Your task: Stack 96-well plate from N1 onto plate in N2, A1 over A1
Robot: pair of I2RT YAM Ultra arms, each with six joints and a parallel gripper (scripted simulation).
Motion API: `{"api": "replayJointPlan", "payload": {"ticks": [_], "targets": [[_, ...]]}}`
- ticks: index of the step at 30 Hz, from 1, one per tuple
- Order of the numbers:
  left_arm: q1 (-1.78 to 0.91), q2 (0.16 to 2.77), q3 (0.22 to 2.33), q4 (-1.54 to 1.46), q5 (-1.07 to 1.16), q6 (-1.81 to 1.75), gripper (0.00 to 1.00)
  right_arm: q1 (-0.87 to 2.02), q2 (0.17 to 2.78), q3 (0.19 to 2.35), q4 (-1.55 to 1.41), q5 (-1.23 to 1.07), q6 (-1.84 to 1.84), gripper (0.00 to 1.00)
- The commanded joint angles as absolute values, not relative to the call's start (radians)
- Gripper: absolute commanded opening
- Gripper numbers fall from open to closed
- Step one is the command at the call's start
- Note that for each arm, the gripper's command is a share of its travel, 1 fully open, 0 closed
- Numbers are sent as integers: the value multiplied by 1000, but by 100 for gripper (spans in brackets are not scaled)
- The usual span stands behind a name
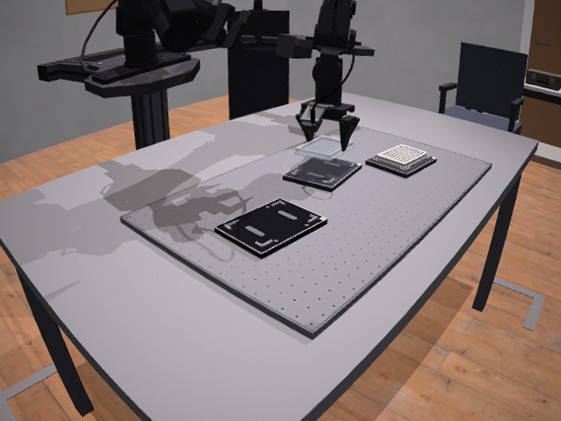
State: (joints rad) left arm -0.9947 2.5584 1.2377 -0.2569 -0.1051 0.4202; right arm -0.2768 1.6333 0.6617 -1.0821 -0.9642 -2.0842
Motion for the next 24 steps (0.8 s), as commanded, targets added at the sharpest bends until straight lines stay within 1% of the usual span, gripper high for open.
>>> {"api": "replayJointPlan", "payload": {"ticks": [1,4,6,14,21,23,24], "targets": [[-989,2525,1212,-249,-105,462,79,-268,1614,685,-1046,-954,-2037,100],[-950,2507,1177,-214,-113,531,79,-235,1614,682,-948,-895,-1925,100],[-950,2507,1177,-214,-113,531,79,-235,1614,682,-948,-895,-1925,100],[-719,2415,1019,-150,-120,754,79,19,1620,635,-539,-678,-1458,100],[-568,2368,968,-133,-105,898,79,231,1613,593,-227,-534,-1086,100],[-568,2368,968,-133,-105,898,79,231,1613,593,-227,-534,-1086,100],[-549,2363,963,-131,-101,919,79,306,1601,563,-136,-476,-987,100]]}}
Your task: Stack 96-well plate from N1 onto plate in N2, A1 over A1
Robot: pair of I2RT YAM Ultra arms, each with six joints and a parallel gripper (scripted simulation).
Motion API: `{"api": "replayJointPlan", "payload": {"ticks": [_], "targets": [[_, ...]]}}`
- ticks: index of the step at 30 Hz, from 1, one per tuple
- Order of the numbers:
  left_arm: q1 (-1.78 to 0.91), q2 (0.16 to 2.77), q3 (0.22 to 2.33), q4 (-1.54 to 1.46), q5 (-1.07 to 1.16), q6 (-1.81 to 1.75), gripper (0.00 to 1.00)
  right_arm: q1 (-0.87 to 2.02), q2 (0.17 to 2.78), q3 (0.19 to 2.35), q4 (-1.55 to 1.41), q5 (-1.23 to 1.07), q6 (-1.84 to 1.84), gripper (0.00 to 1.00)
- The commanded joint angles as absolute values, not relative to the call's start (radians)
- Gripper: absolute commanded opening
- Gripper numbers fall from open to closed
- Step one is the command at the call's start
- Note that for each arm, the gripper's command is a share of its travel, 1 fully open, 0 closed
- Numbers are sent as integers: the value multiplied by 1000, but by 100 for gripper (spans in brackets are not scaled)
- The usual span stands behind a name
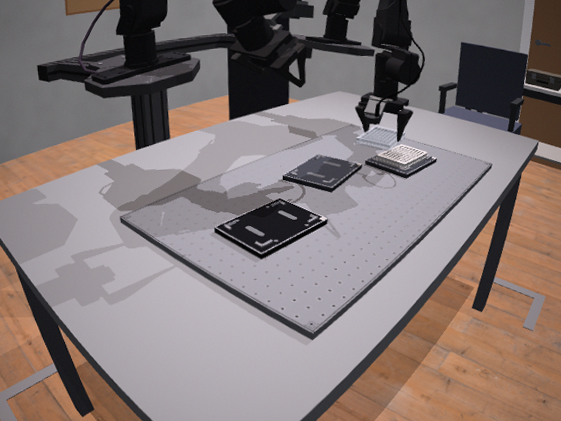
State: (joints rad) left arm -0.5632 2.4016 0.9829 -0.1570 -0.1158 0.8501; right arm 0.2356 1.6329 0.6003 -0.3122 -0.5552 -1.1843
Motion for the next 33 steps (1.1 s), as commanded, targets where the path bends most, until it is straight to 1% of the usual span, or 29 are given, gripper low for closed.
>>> {"api": "replayJointPlan", "payload": {"ticks": [1,14,16,17,21,26,33], "targets": [[-530,2359,960,-131,-101,937,79,334,1596,556,-93,-459,-932,100],[-360,2328,964,-157,-95,1069,79,778,1541,422,417,-181,-332,100],[-360,2328,964,-157,-95,1069,79,778,1541,422,417,-181,-332,100],[-352,2326,965,-162,-94,1073,79,849,1546,403,492,-122,-266,100],[-339,2325,967,-168,-105,1111,79,995,1537,375,621,-55,-106,100],[-348,2326,977,-170,-114,1252,79,1113,1551,345,740,39,-1,100],[-349,2335,980,-171,-111,1271,79,1154,1574,334,769,74,-6,100]]}}
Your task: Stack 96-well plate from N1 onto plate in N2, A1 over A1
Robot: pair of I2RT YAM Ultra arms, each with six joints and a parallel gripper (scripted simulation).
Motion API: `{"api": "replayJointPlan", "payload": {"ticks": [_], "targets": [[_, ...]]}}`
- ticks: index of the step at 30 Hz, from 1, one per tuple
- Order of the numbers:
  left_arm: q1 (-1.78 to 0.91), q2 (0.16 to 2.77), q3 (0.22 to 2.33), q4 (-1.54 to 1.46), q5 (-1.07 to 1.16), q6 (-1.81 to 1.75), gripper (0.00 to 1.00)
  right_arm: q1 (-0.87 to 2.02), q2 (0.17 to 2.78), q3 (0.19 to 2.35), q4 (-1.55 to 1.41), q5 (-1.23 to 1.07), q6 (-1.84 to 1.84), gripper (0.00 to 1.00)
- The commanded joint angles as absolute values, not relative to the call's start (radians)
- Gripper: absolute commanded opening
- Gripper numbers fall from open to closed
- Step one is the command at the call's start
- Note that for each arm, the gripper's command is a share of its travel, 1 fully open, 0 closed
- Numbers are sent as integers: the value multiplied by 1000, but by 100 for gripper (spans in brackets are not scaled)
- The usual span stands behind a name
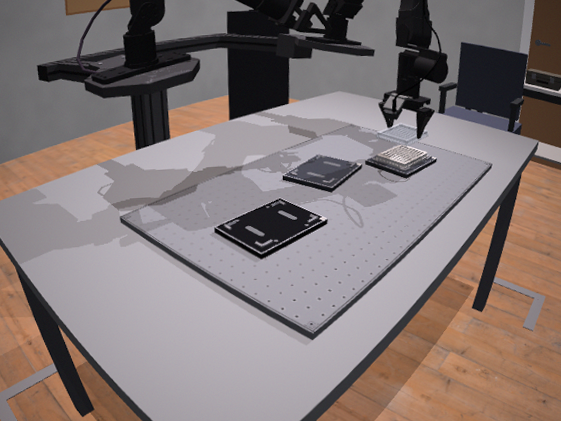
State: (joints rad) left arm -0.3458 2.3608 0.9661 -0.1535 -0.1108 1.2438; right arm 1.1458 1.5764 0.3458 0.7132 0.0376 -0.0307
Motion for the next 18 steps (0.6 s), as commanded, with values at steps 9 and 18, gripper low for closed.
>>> {"api": "replayJointPlan", "payload": {"ticks": [9,18], "targets": [[-343,2361,1004,-115,-113,1300,79,1157,1580,333,779,81,-6,100],[-333,2435,1026,-94,-112,1304,79,1152,1580,344,780,82,-6,100]]}}
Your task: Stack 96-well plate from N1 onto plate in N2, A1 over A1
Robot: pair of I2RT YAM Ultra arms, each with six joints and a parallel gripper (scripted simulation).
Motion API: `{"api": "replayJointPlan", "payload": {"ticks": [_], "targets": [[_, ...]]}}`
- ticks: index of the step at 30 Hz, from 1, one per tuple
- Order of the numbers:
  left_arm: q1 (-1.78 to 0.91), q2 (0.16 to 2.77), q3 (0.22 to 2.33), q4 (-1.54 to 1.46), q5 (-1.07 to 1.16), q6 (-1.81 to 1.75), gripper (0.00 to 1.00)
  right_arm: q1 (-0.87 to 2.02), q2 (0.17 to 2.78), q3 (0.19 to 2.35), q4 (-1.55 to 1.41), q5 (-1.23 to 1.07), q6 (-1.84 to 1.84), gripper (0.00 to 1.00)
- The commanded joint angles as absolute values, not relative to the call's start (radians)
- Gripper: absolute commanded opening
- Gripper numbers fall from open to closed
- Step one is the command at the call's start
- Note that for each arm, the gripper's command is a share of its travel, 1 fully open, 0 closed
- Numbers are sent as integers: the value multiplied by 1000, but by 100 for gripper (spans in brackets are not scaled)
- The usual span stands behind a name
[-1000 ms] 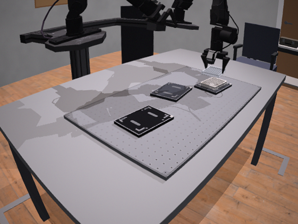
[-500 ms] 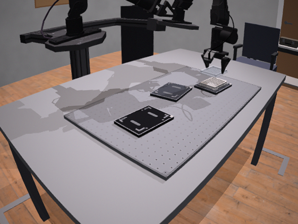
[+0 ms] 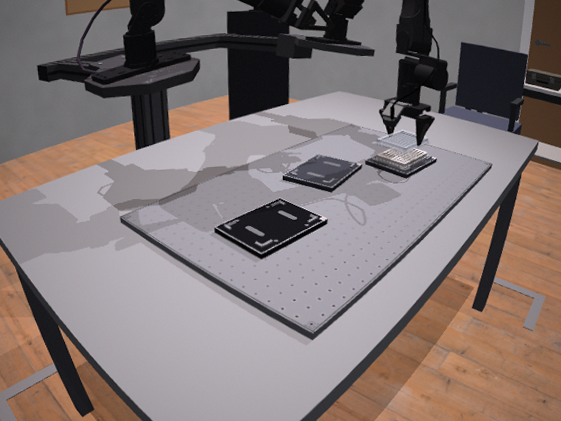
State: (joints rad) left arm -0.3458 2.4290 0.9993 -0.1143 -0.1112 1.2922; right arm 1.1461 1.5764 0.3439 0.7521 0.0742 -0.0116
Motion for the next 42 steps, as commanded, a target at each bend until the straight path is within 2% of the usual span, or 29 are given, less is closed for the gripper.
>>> {"api": "replayJointPlan", "payload": {"ticks": [1,25,42], "targets": [[-333,2440,1027,-94,-112,1304,79,1152,1580,344,780,82,-6,100],[-328,2460,1045,-111,-112,1305,79,1152,1580,344,781,82,-6,100],[-318,2562,1066,7,-111,1315,79,1152,1580,344,781,82,-6,100]]}}
